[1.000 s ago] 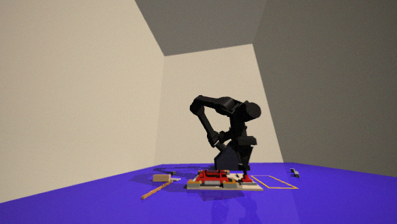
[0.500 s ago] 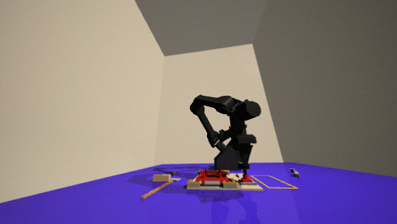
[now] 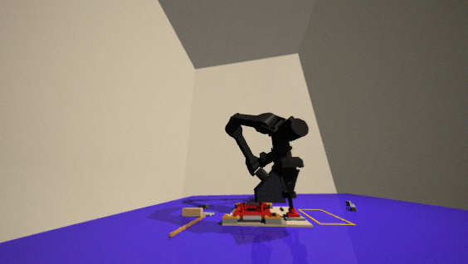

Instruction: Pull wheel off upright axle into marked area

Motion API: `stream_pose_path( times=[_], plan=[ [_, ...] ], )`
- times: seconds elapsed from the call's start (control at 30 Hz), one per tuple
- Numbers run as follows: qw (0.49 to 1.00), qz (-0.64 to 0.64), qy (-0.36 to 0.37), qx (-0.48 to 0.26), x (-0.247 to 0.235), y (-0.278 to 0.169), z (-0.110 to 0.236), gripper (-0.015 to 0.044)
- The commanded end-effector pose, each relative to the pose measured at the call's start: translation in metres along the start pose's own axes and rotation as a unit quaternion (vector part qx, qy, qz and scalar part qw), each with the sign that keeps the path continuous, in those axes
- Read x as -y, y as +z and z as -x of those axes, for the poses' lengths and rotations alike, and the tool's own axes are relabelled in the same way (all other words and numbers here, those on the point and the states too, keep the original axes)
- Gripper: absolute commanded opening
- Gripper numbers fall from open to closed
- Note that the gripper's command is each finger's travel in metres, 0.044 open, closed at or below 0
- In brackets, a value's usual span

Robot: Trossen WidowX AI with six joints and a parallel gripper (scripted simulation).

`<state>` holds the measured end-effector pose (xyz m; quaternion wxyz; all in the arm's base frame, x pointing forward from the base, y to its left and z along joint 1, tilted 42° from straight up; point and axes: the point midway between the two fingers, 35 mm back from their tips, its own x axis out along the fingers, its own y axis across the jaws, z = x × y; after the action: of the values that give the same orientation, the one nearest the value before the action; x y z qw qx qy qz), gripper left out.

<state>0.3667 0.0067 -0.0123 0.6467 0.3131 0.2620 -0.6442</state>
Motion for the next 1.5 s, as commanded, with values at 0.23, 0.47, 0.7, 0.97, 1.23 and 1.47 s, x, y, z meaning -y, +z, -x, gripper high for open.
stream_pose_path(
  times=[0.23, 0.47, 0.7, 0.97, 1.23, 1.47],
  plan=[
    [1.0, -0.001, 0.003, -0.001, 0.0, -0.001, 0.006, 0.0],
    [1.0, -0.001, 0.003, -0.001, 0.0, -0.001, 0.009, 0.0],
    [1.0, -0.001, 0.004, -0.001, 0.0, -0.001, 0.022, 0.0],
    [1.0, -0.001, 0.003, -0.002, 0.004, 0.001, 0.044, 0.0],
    [1.0, 0.002, 0.002, -0.004, 0.02, -0.036, 0.04, 0.0],
    [1.0, 0.001, 0.002, -0.006, 0.042, -0.073, 0.043, 0.0]
  ],
)
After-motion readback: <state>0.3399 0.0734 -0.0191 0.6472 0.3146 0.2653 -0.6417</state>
